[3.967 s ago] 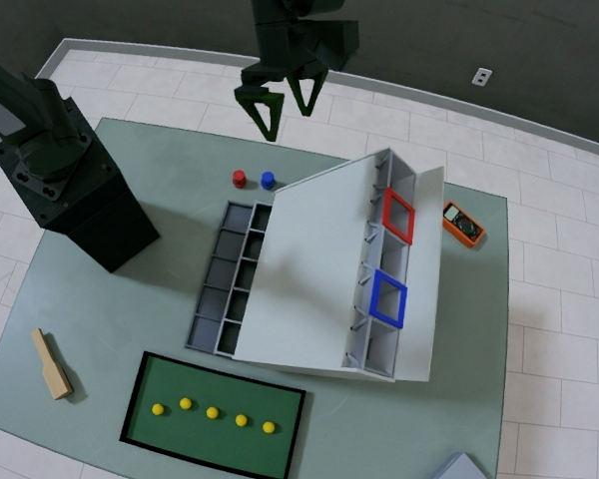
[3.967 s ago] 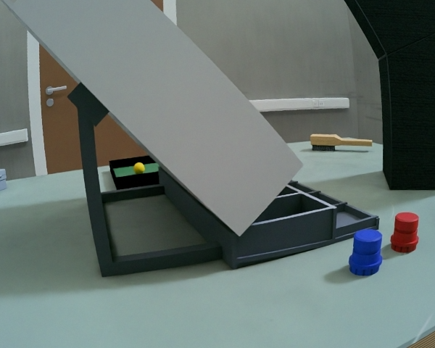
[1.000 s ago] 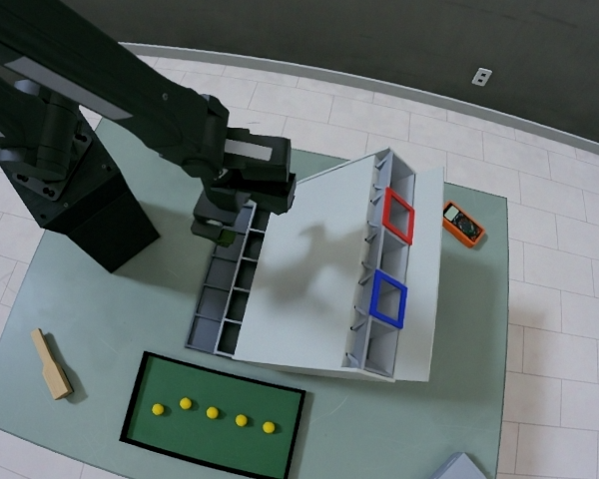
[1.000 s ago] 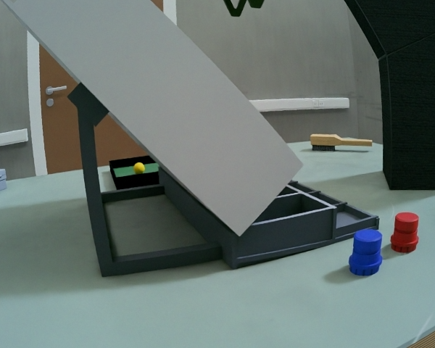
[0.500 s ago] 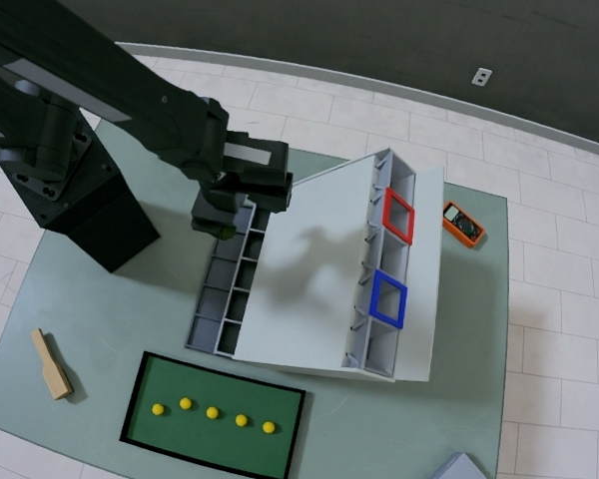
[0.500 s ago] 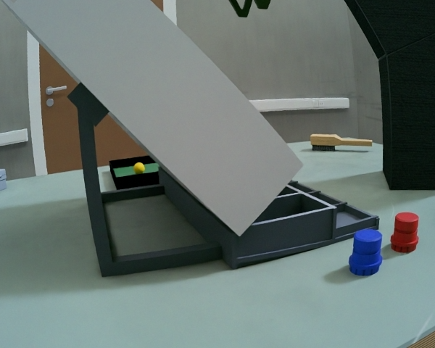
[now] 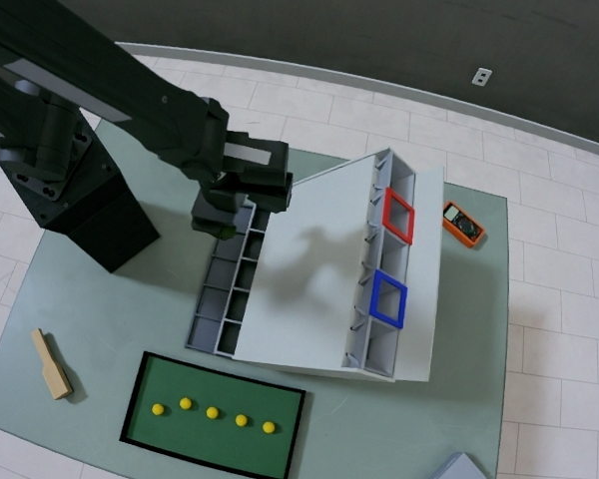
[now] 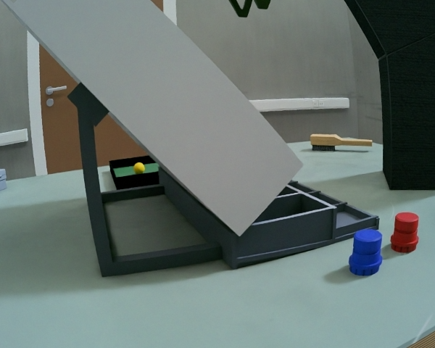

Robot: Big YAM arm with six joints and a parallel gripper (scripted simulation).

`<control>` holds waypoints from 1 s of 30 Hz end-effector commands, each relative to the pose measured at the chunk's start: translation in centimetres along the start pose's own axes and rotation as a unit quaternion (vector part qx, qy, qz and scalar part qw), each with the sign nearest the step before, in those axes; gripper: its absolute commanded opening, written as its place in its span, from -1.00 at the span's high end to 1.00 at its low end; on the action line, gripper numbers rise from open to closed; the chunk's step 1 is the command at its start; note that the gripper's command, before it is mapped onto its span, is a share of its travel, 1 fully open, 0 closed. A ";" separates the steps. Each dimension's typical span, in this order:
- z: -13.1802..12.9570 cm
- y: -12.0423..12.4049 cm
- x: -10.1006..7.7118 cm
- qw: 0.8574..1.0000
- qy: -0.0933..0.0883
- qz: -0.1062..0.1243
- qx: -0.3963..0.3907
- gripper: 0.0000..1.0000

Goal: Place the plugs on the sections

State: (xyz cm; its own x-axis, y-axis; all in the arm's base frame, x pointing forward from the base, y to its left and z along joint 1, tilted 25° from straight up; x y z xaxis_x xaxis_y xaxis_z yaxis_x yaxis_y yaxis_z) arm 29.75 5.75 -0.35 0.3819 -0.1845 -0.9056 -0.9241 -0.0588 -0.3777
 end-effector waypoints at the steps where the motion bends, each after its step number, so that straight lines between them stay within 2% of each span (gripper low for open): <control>1: 0.1 -0.4 -0.1 1.000 -0.001 -0.005 0.001 -0.60; 15: 0.1 -0.4 -0.1 1.000 -0.001 -0.005 0.001 -0.60; 30: -12.8 -0.8 7.6 1.000 -0.002 -0.001 -0.003 -0.60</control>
State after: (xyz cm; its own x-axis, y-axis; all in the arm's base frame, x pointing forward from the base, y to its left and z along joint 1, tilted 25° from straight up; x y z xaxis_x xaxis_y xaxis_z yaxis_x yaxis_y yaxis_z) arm 31.58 -5.89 -3.78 0.3592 -0.1806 -0.9156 -0.9286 0.0291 -0.3700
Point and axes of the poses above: the point where the finger pads meet when closed, its own x axis out along the fingers, its own z axis across the jaws, y = z × x, the point moved 1 cm from there along -x, back along the fingers, and after that the axes turned 9 degrees about x, right-handed, at the moved point
